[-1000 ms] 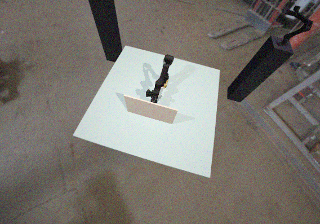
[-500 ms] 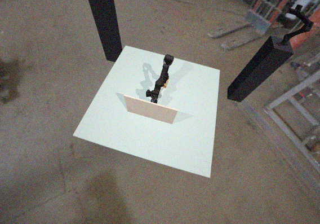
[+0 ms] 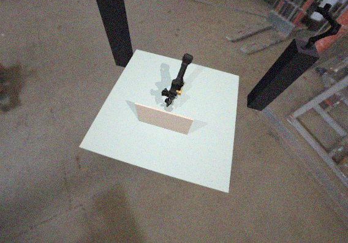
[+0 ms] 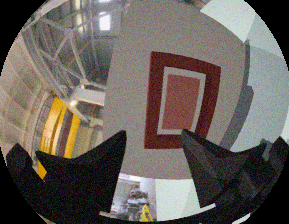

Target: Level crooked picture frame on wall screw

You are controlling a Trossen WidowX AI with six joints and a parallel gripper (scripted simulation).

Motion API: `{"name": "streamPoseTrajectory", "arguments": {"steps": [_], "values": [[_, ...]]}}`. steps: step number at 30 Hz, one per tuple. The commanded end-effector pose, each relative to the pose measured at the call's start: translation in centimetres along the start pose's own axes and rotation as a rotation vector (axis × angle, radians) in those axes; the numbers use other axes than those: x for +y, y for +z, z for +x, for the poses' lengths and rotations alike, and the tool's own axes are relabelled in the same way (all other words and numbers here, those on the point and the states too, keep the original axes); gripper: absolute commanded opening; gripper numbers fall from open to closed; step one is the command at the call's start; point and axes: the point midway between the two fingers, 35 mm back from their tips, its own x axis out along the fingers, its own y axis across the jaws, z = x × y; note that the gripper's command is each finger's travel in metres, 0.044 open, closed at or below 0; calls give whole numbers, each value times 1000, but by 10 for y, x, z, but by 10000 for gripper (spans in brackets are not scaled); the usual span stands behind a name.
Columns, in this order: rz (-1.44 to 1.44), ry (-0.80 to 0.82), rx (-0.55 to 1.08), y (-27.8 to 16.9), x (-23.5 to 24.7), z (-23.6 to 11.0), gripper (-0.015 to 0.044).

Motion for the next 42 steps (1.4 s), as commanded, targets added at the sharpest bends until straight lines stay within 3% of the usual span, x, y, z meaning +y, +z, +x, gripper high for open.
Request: {"name": "streamPoseTrajectory", "arguments": {"steps": [1, 5, 26, 42], "values": [[-46, -1, 3, -2, -4, -13, 260], [-29, -2, 6, 1, 2, -11, 260], [-198, 31, 72, -6, 33, -104, 260], [-215, 69, 90, -6, 32, -105, 260]]}}
